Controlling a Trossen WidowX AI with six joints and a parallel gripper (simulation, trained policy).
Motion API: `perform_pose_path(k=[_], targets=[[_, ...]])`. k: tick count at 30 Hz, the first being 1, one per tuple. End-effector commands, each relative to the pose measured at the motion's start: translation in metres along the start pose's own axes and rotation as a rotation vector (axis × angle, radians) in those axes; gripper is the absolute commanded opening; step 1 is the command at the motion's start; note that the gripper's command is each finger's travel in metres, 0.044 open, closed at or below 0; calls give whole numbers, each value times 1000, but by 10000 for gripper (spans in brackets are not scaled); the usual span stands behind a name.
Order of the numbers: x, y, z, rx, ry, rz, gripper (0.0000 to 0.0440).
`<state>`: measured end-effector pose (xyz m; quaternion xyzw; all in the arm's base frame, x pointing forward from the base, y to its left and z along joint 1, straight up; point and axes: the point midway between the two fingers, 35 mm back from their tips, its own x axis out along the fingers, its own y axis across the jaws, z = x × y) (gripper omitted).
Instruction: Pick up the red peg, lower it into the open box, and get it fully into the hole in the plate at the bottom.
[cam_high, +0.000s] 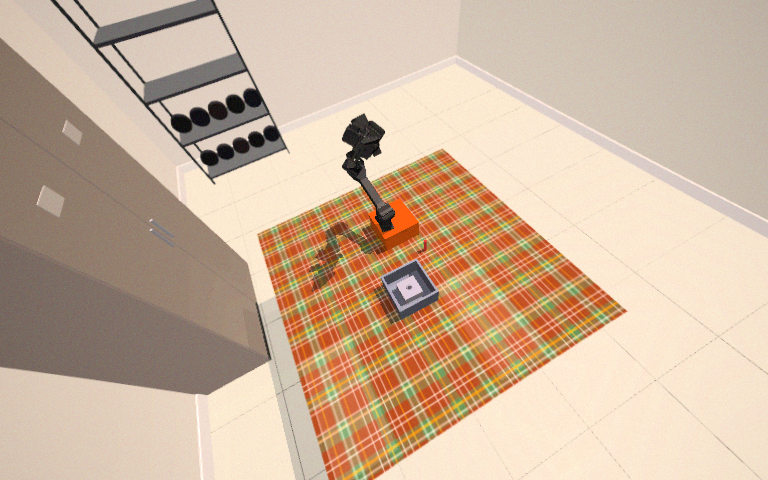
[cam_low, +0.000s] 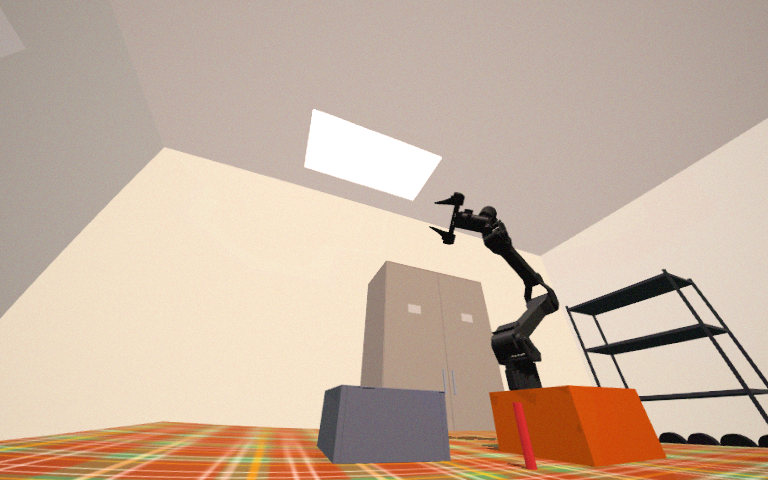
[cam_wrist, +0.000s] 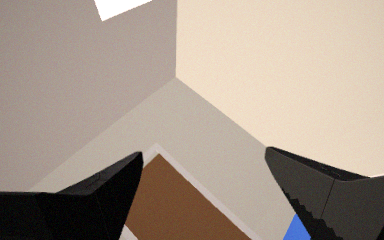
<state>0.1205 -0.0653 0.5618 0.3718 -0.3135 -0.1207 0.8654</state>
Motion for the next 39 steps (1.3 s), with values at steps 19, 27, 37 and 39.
perform_pose_path(k=[19, 27, 37, 39], targets=[[-16, -62, -214, -258, 706, -179, 440], [-52, -92, -267, -350, 955, -269, 440], [-109, -130, -311, -465, 1247, -422, 440], [-121, -138, -317, -488, 1301, -460, 440]])
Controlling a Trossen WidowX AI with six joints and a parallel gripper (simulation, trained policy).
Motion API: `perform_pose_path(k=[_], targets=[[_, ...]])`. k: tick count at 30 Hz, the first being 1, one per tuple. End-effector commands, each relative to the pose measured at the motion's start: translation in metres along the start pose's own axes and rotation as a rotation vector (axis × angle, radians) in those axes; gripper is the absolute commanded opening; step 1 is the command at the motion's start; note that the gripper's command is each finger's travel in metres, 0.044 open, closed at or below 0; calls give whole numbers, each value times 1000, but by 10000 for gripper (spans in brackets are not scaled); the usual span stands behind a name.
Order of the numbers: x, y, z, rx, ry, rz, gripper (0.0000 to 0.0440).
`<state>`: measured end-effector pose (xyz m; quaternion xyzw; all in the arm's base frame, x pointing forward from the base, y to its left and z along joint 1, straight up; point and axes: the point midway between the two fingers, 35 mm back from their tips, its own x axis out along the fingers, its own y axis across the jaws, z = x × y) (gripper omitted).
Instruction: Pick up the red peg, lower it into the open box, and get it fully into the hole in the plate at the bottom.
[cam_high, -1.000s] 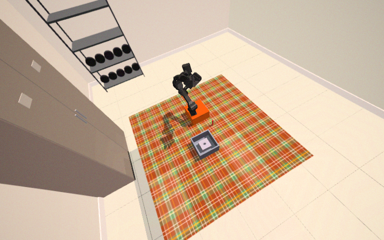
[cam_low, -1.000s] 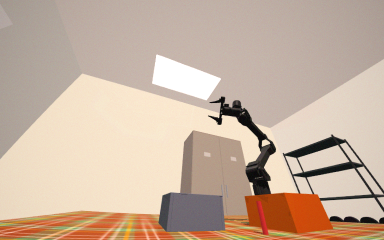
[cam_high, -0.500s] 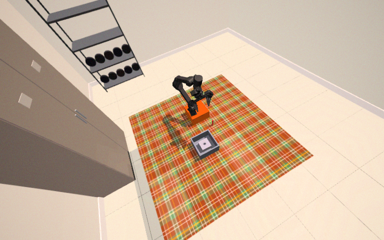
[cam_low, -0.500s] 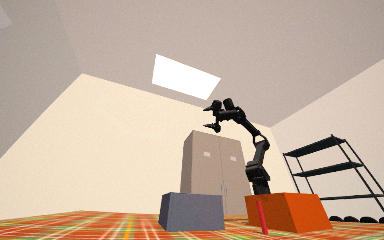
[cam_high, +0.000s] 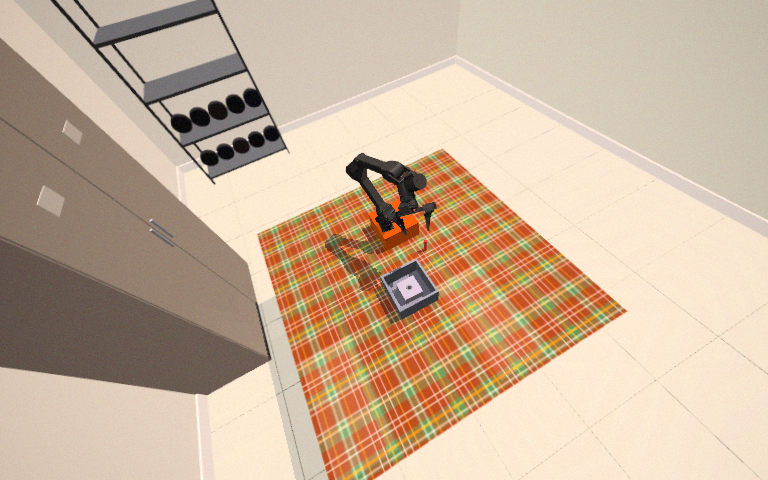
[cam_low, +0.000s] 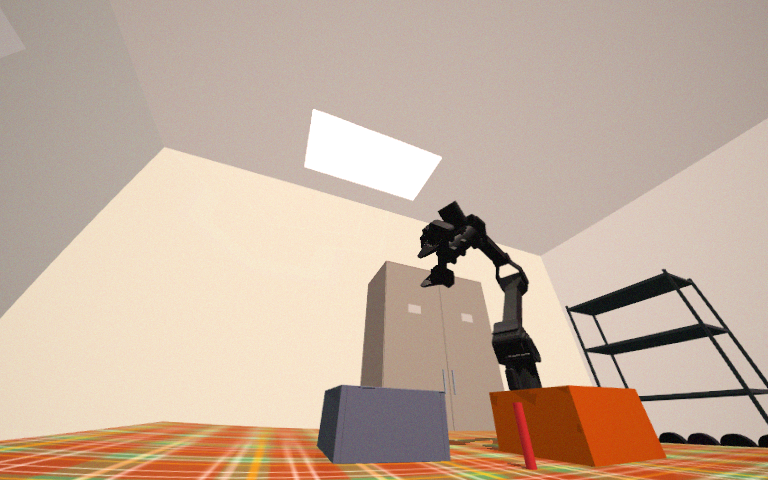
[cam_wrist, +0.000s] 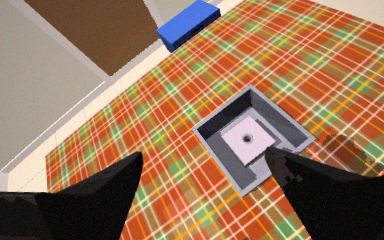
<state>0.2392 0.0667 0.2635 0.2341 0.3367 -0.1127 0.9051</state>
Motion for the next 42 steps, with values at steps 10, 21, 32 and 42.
perform_pose_path(k=[10, 21, 32, 42], targets=[[22, -29, -92, -53, 376, -252, 440], [27, -51, -153, -58, 599, -488, 440], [41, -59, -198, -52, 719, -637, 440], [67, -57, -229, -31, 762, -662, 440]])
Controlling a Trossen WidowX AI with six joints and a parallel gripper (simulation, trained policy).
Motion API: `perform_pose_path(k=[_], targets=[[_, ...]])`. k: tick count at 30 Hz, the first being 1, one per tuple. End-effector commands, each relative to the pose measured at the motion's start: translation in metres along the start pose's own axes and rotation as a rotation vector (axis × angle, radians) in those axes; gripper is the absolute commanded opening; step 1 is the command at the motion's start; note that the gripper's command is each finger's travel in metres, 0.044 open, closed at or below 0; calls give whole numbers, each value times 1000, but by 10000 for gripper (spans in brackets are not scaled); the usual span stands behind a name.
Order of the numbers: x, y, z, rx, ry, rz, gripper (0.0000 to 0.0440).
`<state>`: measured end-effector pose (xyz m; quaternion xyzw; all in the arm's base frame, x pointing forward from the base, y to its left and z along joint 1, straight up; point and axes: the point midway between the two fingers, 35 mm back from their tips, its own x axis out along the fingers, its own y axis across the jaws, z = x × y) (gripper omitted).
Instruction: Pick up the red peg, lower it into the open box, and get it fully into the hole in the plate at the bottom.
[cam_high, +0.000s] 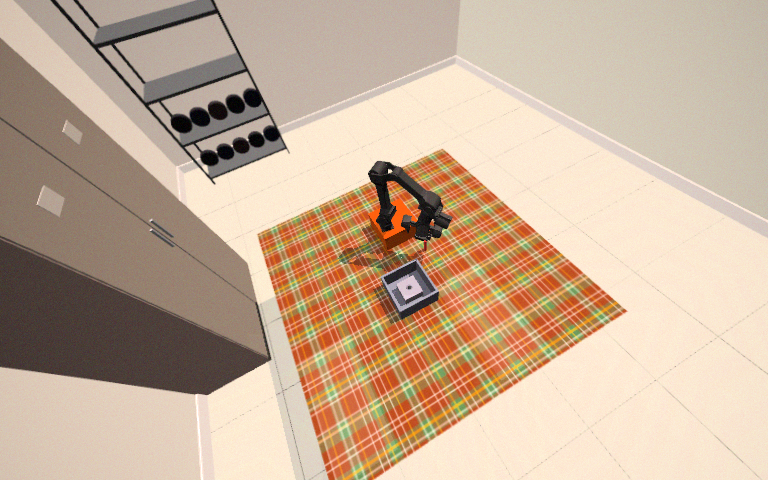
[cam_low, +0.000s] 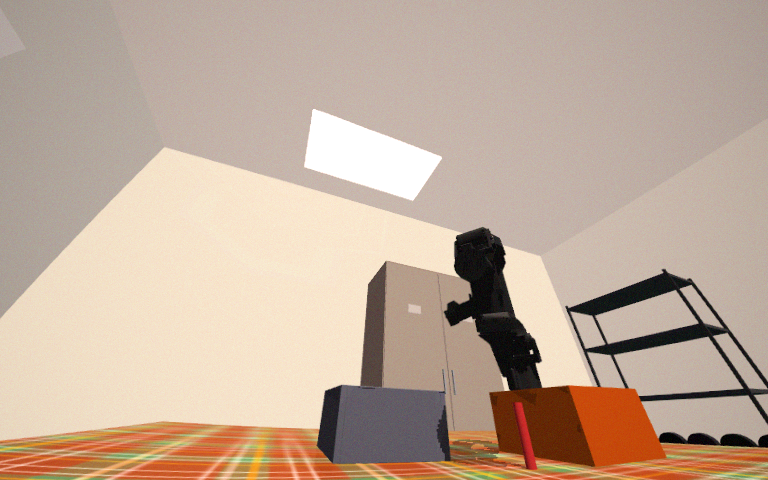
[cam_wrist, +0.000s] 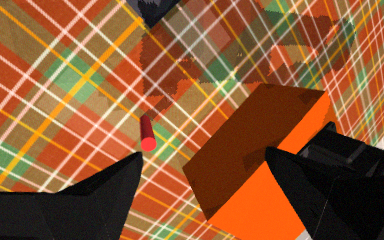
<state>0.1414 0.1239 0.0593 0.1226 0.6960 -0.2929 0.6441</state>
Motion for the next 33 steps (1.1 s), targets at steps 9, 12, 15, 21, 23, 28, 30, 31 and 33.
perform_pose_path(k=[9, 12, 15, 21, 23, 28, 30, 31, 33], targets=[[41, 28, -3, 23, 25, 24, 440], [53, 34, -3, 29, 23, 36, 440], [65, 39, -3, 35, 18, 49, 440], [84, 46, -1, 36, 11, 63, 422], [90, 47, -1, 36, 13, 60, 380], [105, 45, -3, 41, 22, 35, 248], [110, 43, -4, 43, 25, 20, 196], [112, 43, -4, 44, 27, 12, 171], [116, 41, -5, 43, 31, -4, 119]])
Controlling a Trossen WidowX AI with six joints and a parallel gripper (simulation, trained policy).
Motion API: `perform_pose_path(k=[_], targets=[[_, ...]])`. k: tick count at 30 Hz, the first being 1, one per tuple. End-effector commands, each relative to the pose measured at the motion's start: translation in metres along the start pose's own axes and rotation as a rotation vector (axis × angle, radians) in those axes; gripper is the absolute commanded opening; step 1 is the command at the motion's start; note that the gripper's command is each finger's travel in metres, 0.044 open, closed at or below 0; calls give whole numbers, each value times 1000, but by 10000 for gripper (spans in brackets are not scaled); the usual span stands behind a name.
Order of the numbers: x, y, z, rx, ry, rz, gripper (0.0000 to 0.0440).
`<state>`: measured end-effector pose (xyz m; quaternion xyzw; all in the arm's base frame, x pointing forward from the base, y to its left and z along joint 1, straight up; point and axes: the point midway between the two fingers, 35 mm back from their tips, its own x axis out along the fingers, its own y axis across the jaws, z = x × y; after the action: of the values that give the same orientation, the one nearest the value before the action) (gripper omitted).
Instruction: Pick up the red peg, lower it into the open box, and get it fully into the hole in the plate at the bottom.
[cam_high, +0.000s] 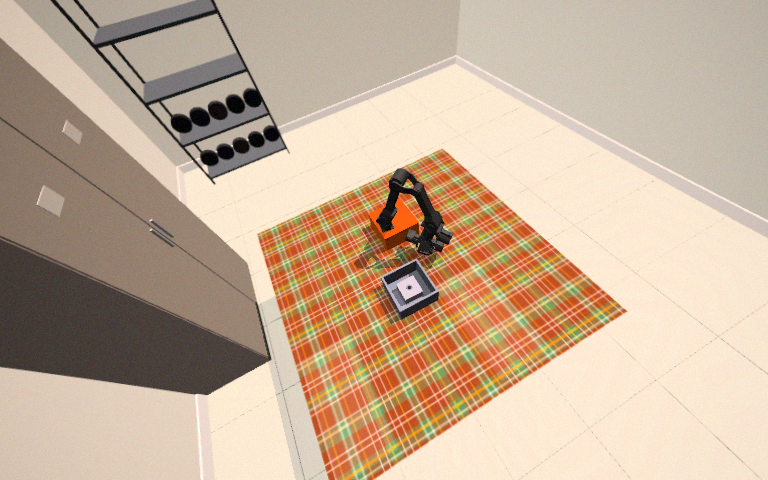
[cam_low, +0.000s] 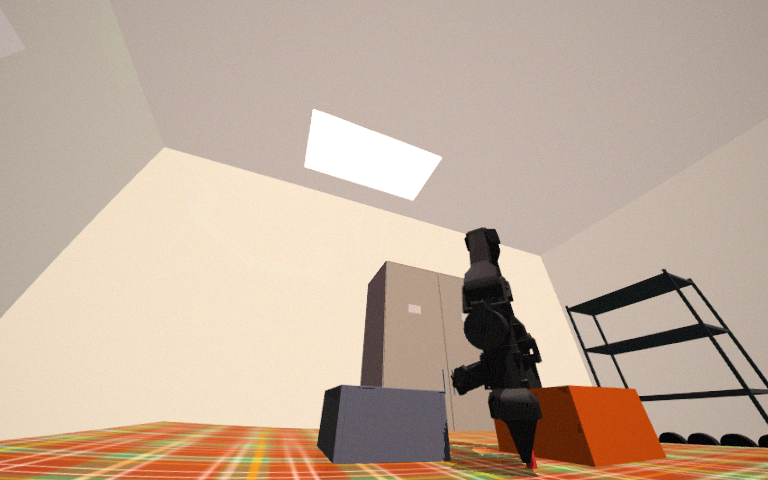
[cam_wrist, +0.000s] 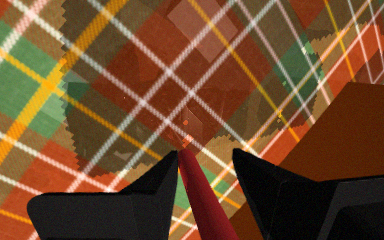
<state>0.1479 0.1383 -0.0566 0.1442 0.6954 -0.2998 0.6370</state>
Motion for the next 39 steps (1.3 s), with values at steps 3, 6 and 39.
perform_pose_path(k=[3, 6, 39], targets=[[11, -6, -3, -1, 16, -50, 41], [11, -8, -3, -9, 11, -73, 0], [-112, 11, 55, 89, -149, -8, 0]])
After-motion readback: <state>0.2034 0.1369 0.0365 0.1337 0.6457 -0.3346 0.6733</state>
